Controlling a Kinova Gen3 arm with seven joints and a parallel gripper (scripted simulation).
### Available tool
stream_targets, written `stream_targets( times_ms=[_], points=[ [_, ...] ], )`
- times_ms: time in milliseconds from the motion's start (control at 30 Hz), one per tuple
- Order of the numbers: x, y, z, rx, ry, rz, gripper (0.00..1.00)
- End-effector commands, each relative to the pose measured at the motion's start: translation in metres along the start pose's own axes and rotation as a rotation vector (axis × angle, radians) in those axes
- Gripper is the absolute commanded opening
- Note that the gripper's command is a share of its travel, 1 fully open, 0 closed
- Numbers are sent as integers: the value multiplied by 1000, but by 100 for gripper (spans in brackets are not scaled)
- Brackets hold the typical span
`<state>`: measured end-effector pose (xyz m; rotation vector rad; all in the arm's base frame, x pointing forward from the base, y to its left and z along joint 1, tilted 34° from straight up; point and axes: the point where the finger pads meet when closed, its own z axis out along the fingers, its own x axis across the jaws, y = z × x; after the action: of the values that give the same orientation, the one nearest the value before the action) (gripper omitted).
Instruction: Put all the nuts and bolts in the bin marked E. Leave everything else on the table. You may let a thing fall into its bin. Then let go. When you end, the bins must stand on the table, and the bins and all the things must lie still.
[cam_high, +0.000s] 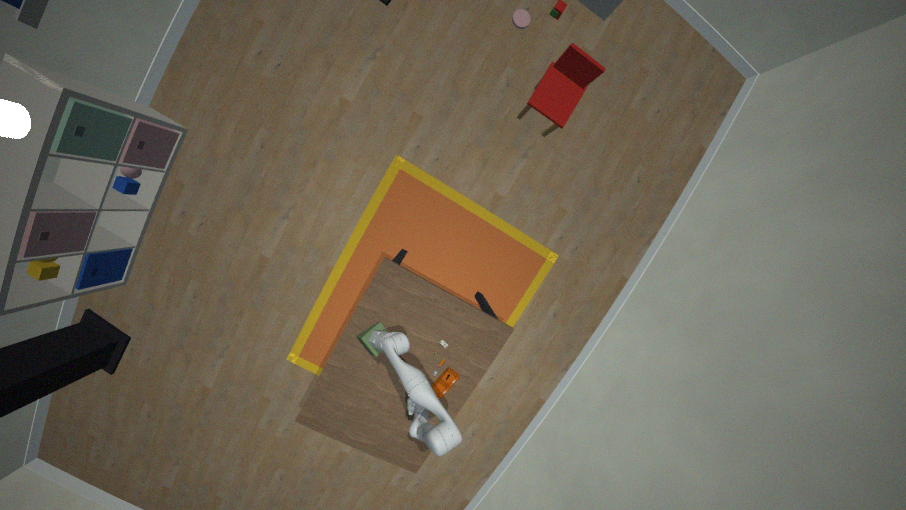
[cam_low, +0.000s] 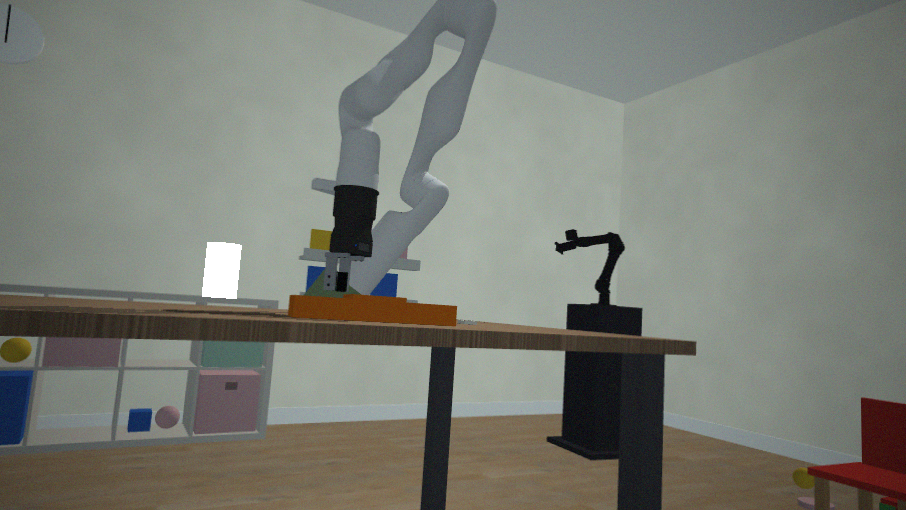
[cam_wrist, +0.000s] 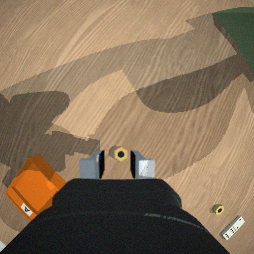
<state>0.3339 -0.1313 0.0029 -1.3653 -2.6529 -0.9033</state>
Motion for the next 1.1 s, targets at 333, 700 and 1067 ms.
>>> stream_targets(
  times_ms=[333,700,1067],
  points=[
    [7,-4,31,1,16,6,64],
    [5,-3,31,1,16,6,64],
    [5,-2,43,1,16,6,64]
  ],
)
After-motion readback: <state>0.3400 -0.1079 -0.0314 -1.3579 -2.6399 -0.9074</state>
